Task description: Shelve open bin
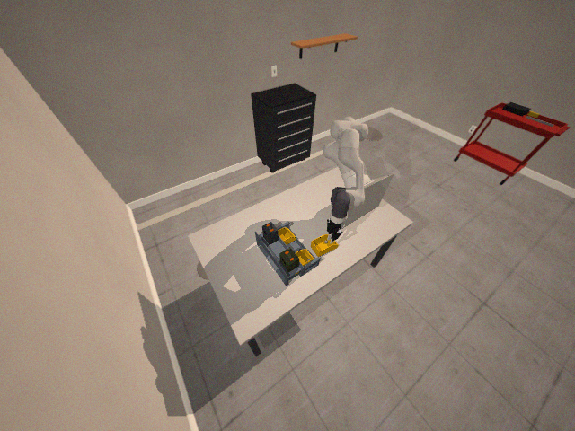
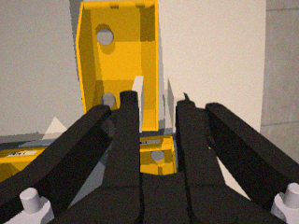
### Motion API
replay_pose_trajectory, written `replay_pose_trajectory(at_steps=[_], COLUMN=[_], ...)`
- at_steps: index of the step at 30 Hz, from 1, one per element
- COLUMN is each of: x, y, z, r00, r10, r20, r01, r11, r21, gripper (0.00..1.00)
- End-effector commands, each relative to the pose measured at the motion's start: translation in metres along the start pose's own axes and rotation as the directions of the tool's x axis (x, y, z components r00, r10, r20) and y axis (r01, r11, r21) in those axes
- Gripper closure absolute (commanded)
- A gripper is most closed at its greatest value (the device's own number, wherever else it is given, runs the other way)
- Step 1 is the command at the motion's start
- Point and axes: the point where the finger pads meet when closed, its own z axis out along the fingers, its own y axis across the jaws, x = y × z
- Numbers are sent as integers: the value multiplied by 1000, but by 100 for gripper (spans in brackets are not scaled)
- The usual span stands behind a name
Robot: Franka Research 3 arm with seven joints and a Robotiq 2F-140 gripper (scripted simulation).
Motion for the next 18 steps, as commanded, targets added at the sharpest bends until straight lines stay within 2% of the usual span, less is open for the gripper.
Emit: replay_pose_trajectory(at_steps=[1, 18], x=[0, 0], y=[2, 2], z=[7, 38], r00=[1000, 1000], r10=[5, 5], r20=[0, 0], r01=[-5, -5], r11=[1000, 1000], r21=[-6, -6], gripper=[85, 85])
